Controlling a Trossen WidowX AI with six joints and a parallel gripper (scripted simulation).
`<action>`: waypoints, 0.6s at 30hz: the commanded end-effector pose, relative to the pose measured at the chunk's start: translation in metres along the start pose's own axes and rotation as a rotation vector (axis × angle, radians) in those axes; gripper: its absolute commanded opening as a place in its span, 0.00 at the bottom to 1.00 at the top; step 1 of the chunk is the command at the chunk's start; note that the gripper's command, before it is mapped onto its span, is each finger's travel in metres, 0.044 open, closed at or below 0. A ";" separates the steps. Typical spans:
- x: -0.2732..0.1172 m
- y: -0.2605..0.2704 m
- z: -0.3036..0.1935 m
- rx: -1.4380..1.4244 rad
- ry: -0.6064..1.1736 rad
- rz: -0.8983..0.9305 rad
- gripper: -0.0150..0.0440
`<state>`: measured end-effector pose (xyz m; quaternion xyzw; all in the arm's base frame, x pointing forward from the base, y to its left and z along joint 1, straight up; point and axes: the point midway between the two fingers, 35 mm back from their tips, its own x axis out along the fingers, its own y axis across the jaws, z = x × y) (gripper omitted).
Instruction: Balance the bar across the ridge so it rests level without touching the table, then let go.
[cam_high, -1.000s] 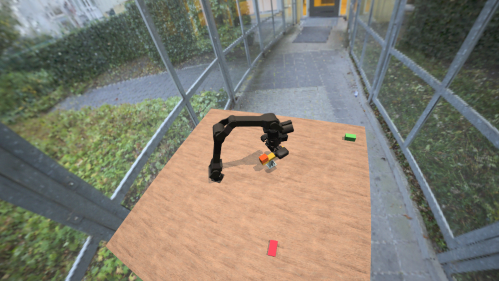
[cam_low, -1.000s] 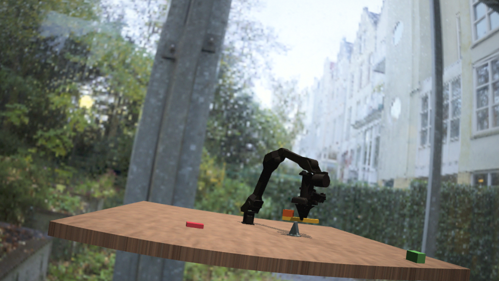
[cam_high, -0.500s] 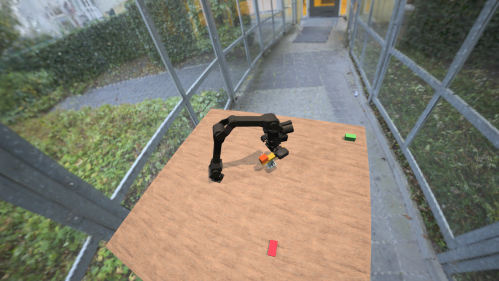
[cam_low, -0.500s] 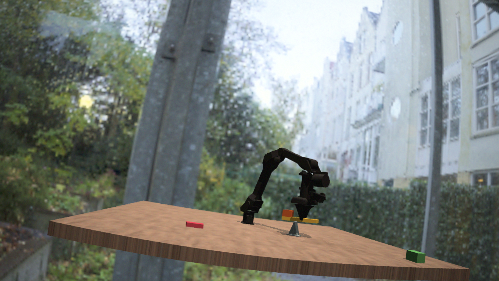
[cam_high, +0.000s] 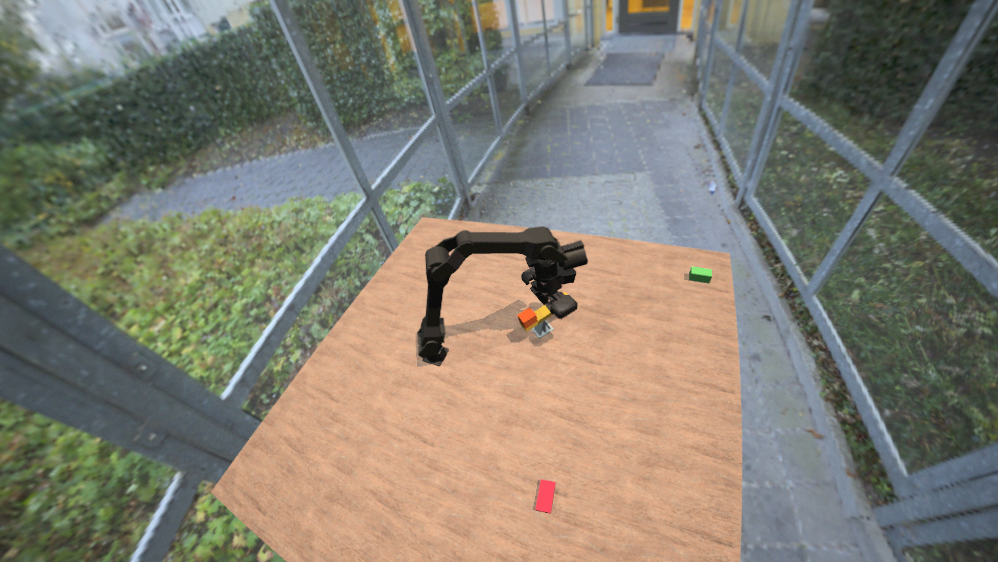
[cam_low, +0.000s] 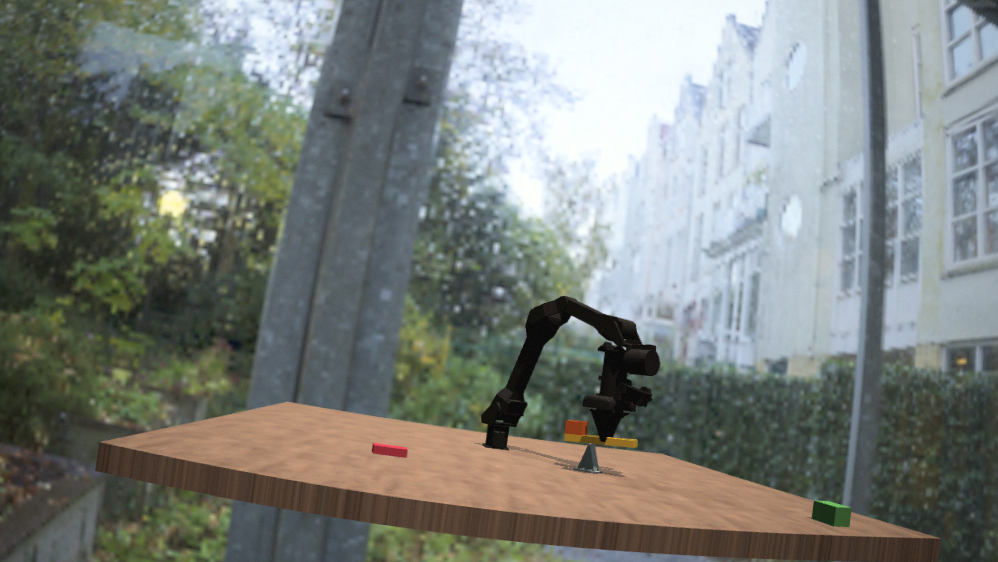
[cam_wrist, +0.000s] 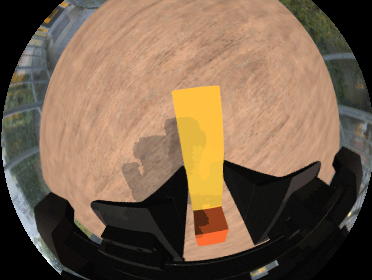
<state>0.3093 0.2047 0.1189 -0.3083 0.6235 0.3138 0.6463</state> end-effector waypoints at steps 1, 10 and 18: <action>0.000 -0.001 0.000 0.000 0.001 -0.004 0.25; 0.001 -0.001 0.000 0.000 0.001 -0.004 0.25; 0.002 -0.001 0.000 0.000 0.001 -0.004 0.25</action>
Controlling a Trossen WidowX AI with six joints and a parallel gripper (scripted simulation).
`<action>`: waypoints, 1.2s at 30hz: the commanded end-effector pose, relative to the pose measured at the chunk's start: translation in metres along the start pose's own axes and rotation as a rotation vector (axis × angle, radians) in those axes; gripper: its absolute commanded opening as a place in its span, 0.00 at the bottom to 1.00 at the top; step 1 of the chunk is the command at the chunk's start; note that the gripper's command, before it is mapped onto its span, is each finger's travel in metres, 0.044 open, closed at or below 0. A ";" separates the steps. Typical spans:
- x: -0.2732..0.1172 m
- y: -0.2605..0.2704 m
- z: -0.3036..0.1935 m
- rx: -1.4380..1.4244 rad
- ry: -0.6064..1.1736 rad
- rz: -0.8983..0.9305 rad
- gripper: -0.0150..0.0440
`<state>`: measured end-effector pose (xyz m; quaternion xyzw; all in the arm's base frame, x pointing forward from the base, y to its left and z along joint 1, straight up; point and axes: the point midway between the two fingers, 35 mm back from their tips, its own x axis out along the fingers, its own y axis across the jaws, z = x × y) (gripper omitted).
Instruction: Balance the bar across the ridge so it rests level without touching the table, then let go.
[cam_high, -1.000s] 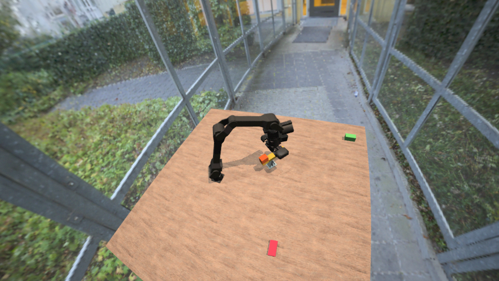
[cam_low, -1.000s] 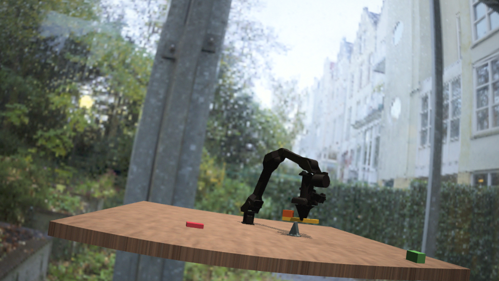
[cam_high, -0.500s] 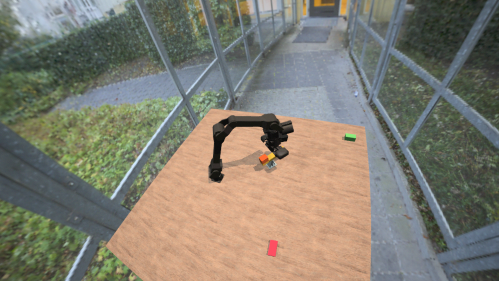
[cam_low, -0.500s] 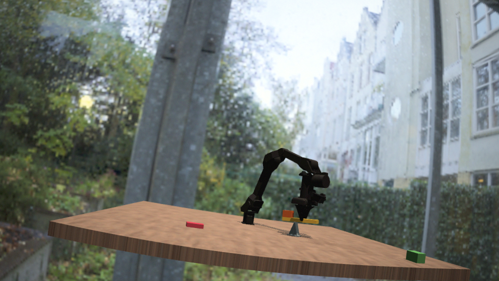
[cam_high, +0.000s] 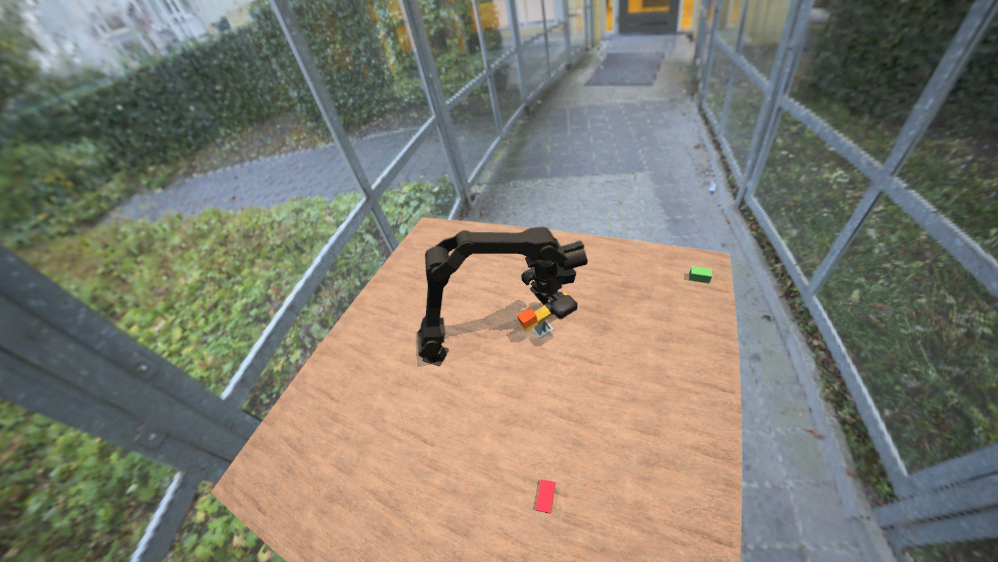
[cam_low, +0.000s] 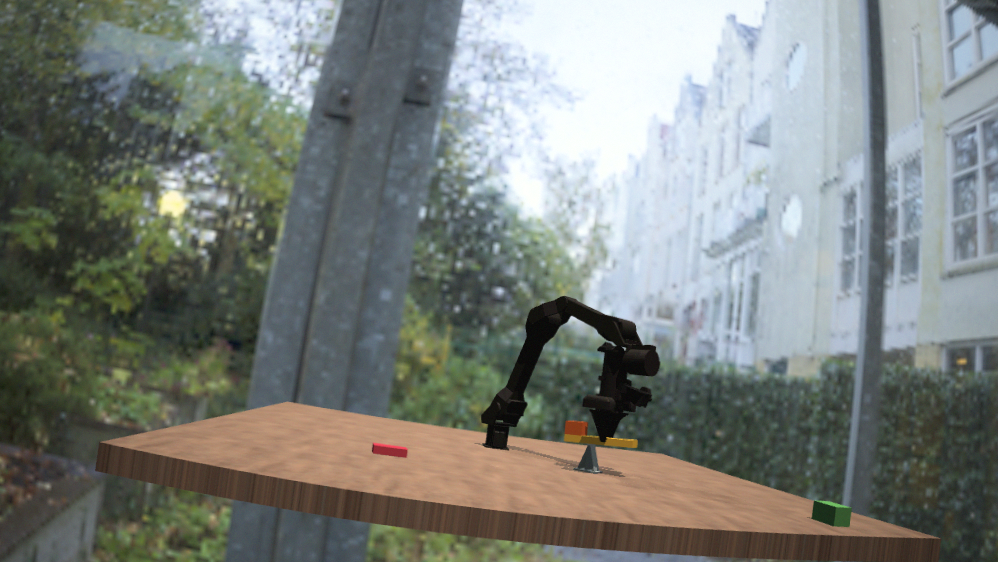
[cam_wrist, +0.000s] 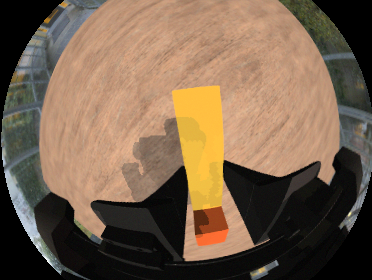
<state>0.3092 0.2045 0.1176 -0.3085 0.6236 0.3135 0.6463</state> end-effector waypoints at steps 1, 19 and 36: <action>0.001 0.000 0.000 0.000 0.000 -0.003 0.25; 0.002 0.000 0.000 0.000 0.000 -0.003 0.25; 0.004 0.000 0.000 0.000 0.000 -0.003 0.25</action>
